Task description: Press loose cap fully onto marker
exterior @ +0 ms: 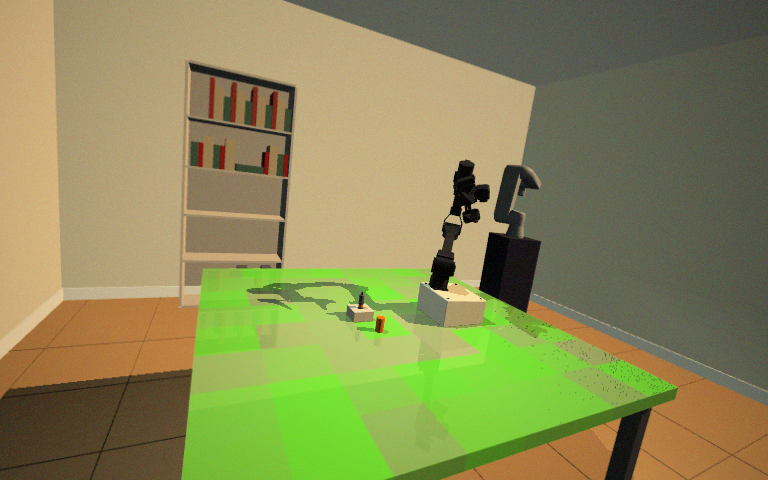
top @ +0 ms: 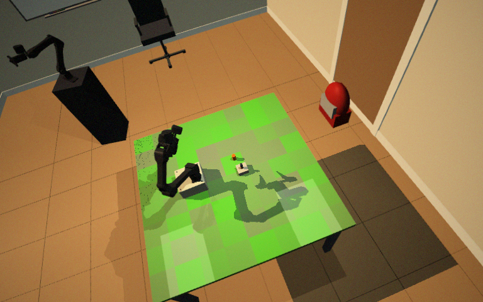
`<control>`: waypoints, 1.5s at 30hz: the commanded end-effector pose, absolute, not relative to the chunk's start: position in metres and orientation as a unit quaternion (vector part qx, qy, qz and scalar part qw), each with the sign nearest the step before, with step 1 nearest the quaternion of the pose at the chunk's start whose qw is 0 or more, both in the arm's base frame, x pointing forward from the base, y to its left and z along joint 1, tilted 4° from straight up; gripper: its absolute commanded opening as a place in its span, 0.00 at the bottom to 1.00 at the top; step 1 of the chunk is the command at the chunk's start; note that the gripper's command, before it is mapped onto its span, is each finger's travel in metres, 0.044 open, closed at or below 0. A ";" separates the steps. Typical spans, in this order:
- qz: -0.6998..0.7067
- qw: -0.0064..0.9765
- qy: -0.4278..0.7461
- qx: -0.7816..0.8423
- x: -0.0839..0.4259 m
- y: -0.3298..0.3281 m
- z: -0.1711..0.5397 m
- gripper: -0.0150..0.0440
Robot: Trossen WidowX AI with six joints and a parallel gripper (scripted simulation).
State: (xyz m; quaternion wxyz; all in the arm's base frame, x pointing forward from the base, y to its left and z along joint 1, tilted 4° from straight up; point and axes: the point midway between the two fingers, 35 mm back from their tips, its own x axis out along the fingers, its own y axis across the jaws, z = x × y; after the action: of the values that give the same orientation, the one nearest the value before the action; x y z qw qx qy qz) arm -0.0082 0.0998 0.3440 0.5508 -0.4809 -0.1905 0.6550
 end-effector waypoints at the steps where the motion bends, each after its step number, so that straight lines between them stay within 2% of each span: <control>1: 0.654 0.552 -0.187 -0.483 -0.007 0.101 0.343 0.89; 6: 0.638 0.577 -0.089 -0.501 0.034 0.137 0.329 0.68; 19: 0.562 0.647 0.274 -0.436 0.168 0.209 0.238 0.68; 26: 0.469 0.655 0.462 -0.371 0.233 0.210 0.151 0.68; 32: 0.365 0.640 0.603 -0.307 0.270 0.186 0.065 0.68; 35: 0.337 0.633 0.633 -0.291 0.276 0.176 0.043 0.68; 45: 0.337 0.633 0.633 -0.292 0.277 0.174 0.007 0.68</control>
State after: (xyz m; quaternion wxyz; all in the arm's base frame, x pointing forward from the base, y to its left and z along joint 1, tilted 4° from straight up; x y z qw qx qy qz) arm 0.2781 0.1762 0.0156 0.6333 -0.2928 0.6299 0.3411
